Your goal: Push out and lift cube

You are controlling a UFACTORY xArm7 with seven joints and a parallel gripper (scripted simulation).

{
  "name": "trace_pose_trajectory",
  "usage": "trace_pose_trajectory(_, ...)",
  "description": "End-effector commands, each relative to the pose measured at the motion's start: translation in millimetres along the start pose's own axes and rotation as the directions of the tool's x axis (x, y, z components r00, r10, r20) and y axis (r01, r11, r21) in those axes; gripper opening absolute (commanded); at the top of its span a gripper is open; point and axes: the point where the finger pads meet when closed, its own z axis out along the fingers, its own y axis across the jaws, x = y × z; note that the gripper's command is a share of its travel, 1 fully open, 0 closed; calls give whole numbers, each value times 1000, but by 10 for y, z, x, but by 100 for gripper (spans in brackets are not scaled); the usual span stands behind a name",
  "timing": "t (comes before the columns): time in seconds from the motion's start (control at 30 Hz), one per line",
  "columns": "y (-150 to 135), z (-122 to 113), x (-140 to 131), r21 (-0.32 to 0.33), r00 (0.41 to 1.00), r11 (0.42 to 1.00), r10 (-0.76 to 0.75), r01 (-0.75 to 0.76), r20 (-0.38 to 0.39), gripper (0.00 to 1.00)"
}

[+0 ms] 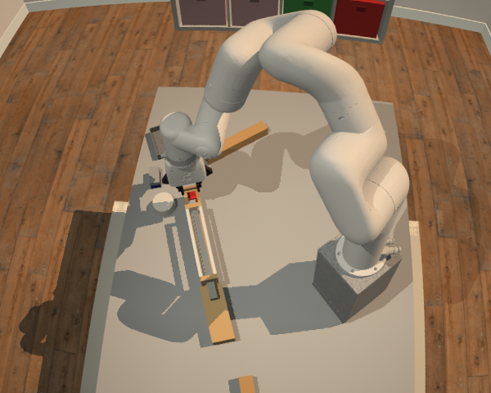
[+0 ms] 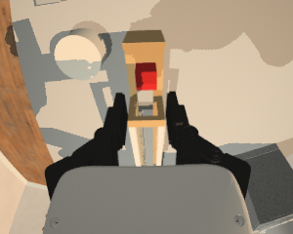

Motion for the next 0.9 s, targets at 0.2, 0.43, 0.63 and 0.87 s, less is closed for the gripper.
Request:
trace_pose_trajectory(0.2, -16, 326, 14, 0, 1000, 1000, 0, 0, -1, 43)
trace_pose_trajectory(0.43, -16, 390, 14, 0, 1000, 1000, 0, 0, -1, 43)
trace_pose_trajectory(0.63, -16, 528, 14, 0, 1000, 1000, 0, 0, -1, 43)
trace_pose_trajectory(0.87, -16, 574, 14, 0, 1000, 1000, 0, 0, -1, 43)
